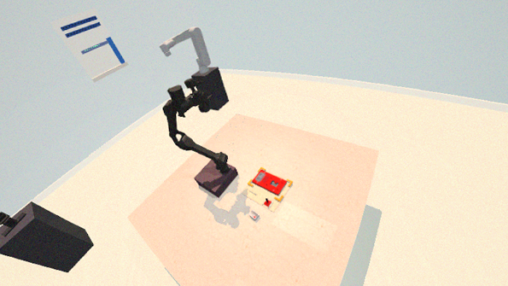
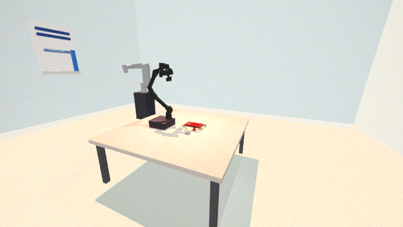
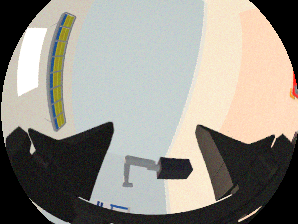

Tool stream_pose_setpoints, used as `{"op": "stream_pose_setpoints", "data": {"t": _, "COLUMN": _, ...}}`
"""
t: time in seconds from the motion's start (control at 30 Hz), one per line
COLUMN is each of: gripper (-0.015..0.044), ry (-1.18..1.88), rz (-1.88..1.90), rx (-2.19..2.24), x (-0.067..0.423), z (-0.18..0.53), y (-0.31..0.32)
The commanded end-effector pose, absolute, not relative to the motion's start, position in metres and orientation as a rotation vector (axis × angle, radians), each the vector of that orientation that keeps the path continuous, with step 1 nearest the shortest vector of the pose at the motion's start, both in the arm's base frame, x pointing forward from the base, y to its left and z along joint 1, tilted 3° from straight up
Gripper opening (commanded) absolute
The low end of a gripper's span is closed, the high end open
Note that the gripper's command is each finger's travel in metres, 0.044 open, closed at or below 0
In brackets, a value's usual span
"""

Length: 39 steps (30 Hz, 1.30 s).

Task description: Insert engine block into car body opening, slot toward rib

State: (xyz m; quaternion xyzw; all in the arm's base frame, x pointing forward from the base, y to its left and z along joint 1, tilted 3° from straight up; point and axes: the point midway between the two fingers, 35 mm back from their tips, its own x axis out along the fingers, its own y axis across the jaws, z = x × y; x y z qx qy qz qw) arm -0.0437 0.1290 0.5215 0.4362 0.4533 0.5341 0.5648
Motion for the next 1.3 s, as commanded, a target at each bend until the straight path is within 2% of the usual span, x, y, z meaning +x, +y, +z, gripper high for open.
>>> {"op": "stream_pose_setpoints", "data": {"t": 0.0, "gripper": 0.0426, "ry": 1.066, "rz": 1.256, "rx": 1.026, "x": -0.044, "z": 0.522, "y": 0.129}}
{"op": "stream_pose_setpoints", "data": {"t": 0.2, "gripper": 0.044, "ry": 1.115, "rz": 1.155, "rx": 1.112, "x": -0.026, "z": 0.516, "y": 0.134}}
{"op": "stream_pose_setpoints", "data": {"t": 0.37, "gripper": 0.044, "ry": 1.078, "rz": 1.065, "rx": 1.123, "x": 0.008, "z": 0.51, "y": 0.142}}
{"op": "stream_pose_setpoints", "data": {"t": 0.8, "gripper": 0.044, "ry": 0.906, "rz": 0.663, "rx": 0.991, "x": 0.175, "z": 0.455, "y": 0.14}}
{"op": "stream_pose_setpoints", "data": {"t": 1.27, "gripper": 0.044, "ry": 0.912, "rz": 0.244, "rx": 0.72, "x": 0.312, "z": 0.345, "y": 0.063}}
